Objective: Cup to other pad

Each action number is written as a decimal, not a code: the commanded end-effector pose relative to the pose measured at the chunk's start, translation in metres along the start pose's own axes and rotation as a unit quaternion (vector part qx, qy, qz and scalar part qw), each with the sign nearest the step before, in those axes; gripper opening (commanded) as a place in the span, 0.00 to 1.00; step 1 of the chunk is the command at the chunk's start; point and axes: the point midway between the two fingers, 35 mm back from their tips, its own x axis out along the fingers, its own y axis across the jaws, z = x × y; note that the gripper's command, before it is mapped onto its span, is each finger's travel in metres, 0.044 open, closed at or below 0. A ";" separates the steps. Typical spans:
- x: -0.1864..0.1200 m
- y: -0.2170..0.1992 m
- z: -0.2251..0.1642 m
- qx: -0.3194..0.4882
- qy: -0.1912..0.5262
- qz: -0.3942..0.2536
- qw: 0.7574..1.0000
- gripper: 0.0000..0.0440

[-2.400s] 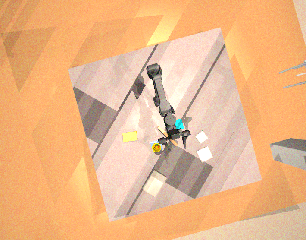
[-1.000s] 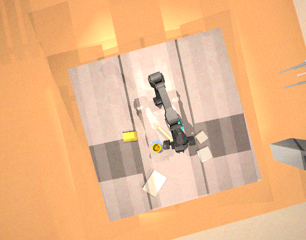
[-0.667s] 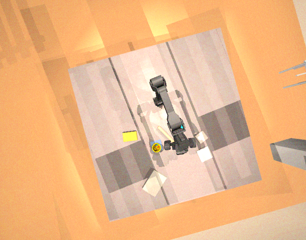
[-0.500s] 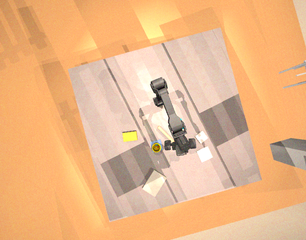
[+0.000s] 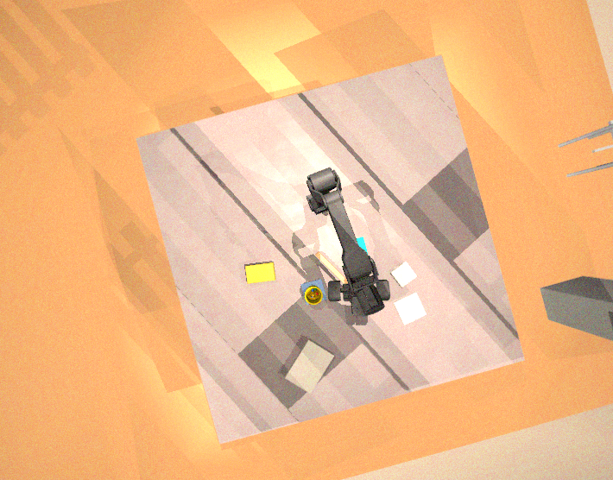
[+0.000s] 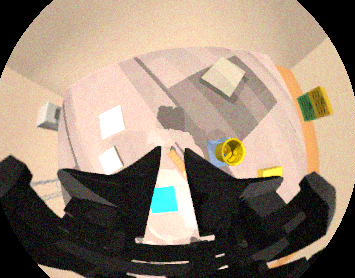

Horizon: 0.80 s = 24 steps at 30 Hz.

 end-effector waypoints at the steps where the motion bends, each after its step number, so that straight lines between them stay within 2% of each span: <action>1: 0.004 -0.005 -0.001 -0.007 0.026 -0.016 0.999 0.26; 24: 0.036 -0.059 -0.020 -0.059 0.189 -0.086 0.976 0.34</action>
